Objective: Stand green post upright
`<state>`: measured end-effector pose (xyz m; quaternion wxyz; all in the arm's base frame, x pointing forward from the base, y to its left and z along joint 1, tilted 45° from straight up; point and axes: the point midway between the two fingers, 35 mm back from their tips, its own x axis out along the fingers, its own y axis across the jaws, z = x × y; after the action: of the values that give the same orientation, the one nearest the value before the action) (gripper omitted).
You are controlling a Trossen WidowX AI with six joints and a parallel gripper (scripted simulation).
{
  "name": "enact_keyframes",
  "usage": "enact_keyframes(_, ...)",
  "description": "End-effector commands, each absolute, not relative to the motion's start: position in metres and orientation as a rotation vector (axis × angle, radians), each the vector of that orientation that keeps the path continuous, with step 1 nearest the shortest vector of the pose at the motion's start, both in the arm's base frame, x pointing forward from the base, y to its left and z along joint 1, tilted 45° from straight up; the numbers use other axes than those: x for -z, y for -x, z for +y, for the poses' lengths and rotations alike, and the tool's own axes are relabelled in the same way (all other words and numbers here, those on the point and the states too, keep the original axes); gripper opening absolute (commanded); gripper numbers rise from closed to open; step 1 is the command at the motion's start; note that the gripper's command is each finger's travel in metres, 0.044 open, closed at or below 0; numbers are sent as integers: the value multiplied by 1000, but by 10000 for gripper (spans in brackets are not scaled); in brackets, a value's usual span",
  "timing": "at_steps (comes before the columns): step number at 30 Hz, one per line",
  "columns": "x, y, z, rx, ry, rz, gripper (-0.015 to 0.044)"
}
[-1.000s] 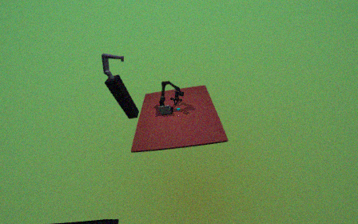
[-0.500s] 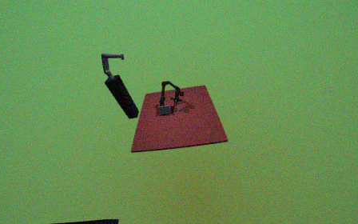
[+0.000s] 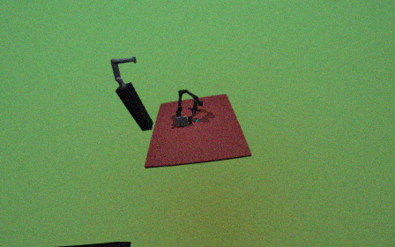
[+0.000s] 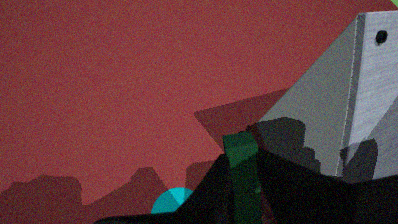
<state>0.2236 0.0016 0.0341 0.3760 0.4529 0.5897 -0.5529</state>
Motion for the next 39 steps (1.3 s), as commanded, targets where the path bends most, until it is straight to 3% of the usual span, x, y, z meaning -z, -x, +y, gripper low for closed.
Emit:
enact_keyframes(1,-35,-224,2,1432,-1133,1482,23)
enact_keyframes(39,-43,-228,3,1529,-948,1219,23)
